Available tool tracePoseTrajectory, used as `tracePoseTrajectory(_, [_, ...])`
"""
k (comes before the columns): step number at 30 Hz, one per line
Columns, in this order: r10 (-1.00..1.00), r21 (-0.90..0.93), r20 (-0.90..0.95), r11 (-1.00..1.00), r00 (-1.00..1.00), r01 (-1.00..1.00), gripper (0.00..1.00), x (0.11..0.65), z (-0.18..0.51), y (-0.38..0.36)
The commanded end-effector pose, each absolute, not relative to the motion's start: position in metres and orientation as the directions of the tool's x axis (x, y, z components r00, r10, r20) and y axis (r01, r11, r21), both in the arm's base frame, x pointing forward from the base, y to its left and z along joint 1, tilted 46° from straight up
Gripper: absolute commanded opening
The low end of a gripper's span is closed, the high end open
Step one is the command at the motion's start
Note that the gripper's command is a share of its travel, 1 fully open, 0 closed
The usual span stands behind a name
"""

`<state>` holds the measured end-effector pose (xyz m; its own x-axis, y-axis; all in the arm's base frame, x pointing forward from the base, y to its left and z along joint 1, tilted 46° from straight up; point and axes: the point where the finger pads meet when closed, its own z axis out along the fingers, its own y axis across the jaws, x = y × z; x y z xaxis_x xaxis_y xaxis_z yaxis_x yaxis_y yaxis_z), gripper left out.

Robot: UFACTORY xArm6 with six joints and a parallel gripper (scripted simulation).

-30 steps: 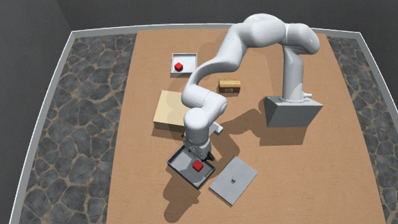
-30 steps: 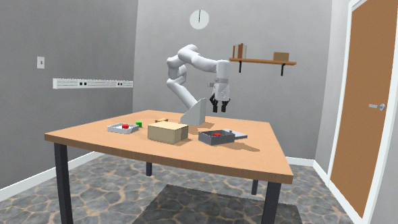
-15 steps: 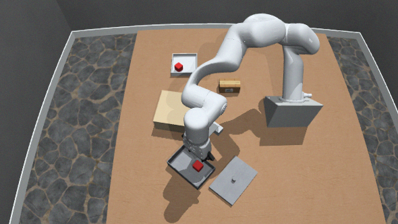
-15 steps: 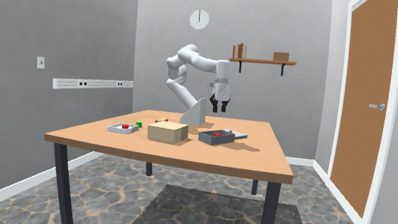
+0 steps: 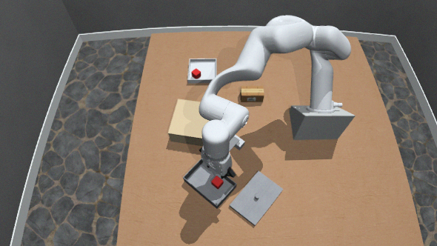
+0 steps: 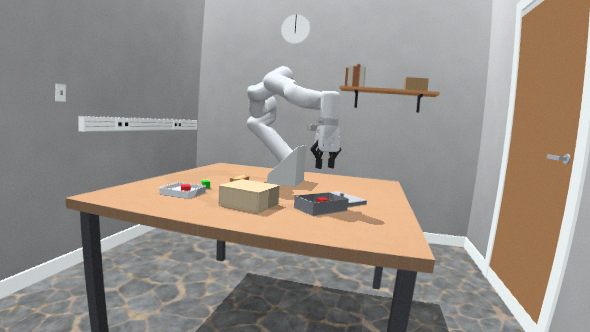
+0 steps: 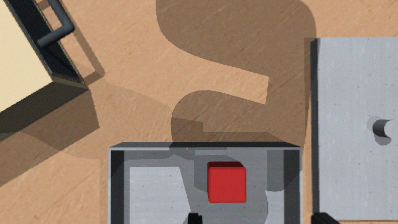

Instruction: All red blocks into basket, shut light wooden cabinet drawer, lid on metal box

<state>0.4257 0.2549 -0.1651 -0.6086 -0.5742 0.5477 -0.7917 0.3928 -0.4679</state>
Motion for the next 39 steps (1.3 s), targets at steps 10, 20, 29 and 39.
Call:
tracePoseTrajectory(10, [-0.577, -0.469, 0.544, 0.393, -0.609, -0.791, 0.66, 0.429, -0.186, 0.234])
tracePoseTrajectory(20, [-0.577, -0.469, 0.544, 0.393, -0.609, -0.791, 0.66, 0.431, -0.209, 0.211])
tracePoseTrajectory(29, [-0.577, -0.469, 0.544, 0.393, -0.609, -0.791, 0.66, 0.433, -0.227, 0.193])
tracePoseTrajectory(39, [-0.577, -0.469, 0.544, 0.393, -0.609, -0.791, 0.66, 0.434, -0.240, 0.179])
